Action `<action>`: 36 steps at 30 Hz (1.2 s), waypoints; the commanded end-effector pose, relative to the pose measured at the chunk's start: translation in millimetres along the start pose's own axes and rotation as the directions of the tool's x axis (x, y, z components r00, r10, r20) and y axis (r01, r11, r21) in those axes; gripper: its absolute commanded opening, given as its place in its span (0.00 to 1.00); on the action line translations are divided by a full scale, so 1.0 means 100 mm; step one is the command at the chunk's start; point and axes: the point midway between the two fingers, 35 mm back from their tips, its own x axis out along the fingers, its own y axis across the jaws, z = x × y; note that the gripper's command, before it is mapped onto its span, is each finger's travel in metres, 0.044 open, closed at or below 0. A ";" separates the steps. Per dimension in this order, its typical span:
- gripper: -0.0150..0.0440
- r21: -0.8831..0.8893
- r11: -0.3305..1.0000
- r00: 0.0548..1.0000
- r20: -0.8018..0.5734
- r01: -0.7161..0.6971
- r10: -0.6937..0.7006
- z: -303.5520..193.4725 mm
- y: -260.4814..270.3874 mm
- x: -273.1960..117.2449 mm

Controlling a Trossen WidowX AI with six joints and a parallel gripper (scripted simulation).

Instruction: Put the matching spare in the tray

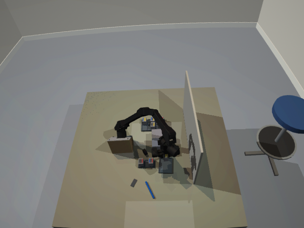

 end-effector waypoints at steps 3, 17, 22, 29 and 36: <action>0.25 0.004 1.000 1.000 0.002 0.007 -0.007 -0.01 -0.01 0.06; 0.25 0.004 1.000 1.000 0.001 0.007 -0.007 -0.01 -0.02 0.20; 0.25 0.004 1.000 1.000 0.001 0.007 -0.007 -0.01 -0.03 0.24; 0.25 0.004 1.000 1.000 0.001 0.008 -0.008 -0.01 -0.03 0.31; 0.25 0.004 1.000 1.000 0.001 0.008 -0.008 -0.01 -0.03 0.38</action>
